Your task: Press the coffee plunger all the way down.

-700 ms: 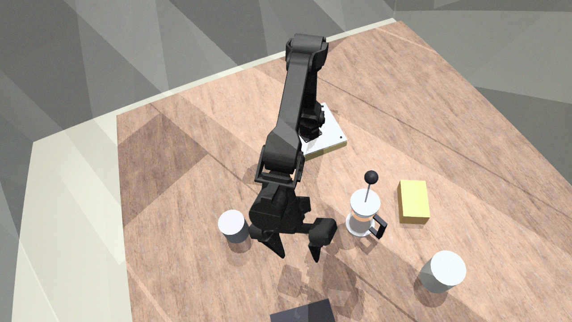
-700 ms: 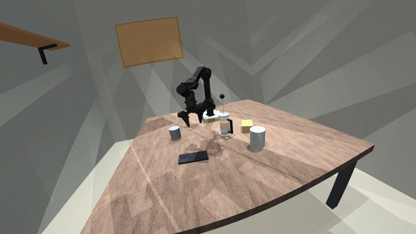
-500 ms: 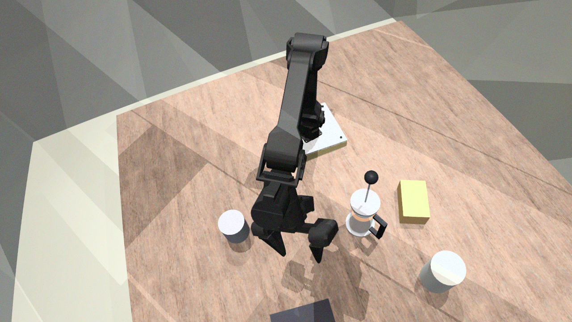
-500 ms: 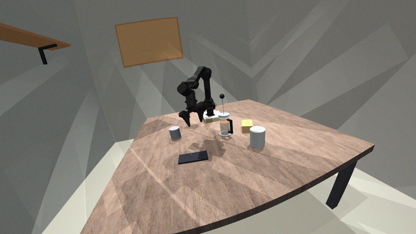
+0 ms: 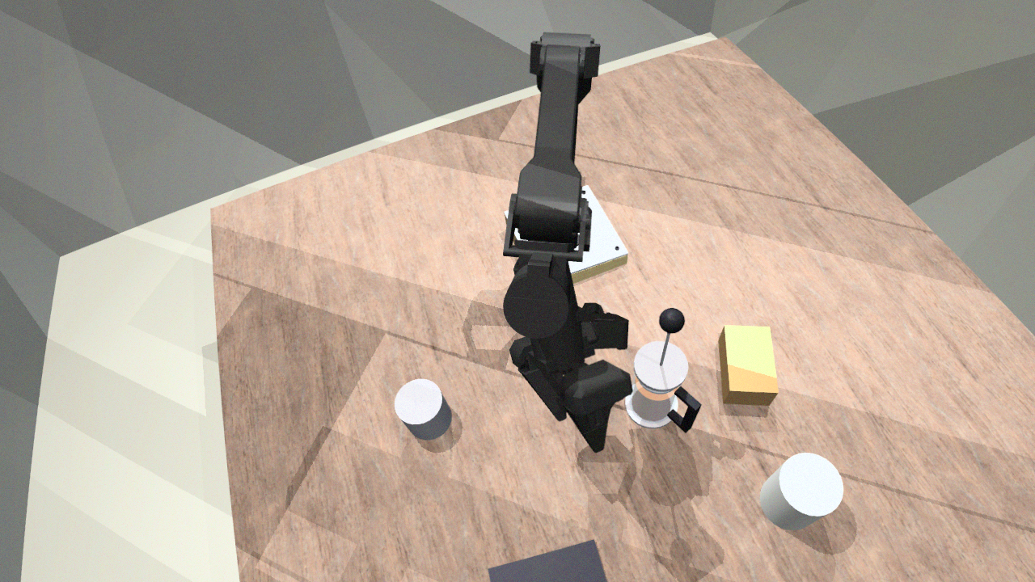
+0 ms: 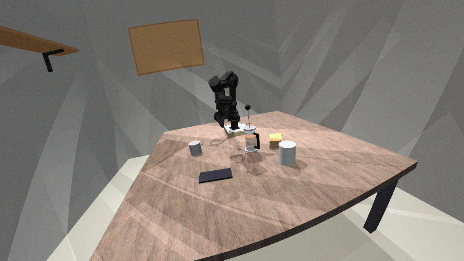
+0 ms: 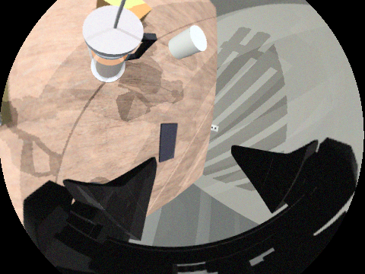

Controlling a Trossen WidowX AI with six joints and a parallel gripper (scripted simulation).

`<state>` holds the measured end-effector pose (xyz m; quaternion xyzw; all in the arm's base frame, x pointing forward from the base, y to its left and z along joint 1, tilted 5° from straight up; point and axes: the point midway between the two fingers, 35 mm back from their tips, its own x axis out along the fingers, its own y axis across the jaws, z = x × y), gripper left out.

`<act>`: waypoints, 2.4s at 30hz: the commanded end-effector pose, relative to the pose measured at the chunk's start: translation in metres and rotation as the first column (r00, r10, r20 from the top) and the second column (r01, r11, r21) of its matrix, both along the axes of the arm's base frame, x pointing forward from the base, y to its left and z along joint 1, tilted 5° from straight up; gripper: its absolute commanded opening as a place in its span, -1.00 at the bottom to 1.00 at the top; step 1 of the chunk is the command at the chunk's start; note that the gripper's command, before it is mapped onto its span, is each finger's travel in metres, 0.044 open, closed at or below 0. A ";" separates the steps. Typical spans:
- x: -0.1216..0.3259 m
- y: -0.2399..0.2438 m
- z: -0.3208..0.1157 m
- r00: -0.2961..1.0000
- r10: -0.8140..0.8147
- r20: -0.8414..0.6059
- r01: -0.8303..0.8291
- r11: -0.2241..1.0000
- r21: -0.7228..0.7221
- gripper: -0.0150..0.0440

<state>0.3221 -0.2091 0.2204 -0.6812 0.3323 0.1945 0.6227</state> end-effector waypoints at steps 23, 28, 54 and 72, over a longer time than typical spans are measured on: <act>-0.065 0.137 0.107 0.615 -0.785 -0.078 0.267 0.114 0.957 1.00; -0.081 0.155 0.113 0.583 -0.791 -0.188 0.215 -0.072 0.974 1.00; -0.065 0.155 0.049 0.582 -0.790 -0.192 0.212 -0.080 0.974 1.00; -0.041 0.152 0.037 0.582 -0.791 -0.190 0.210 -0.080 0.974 1.00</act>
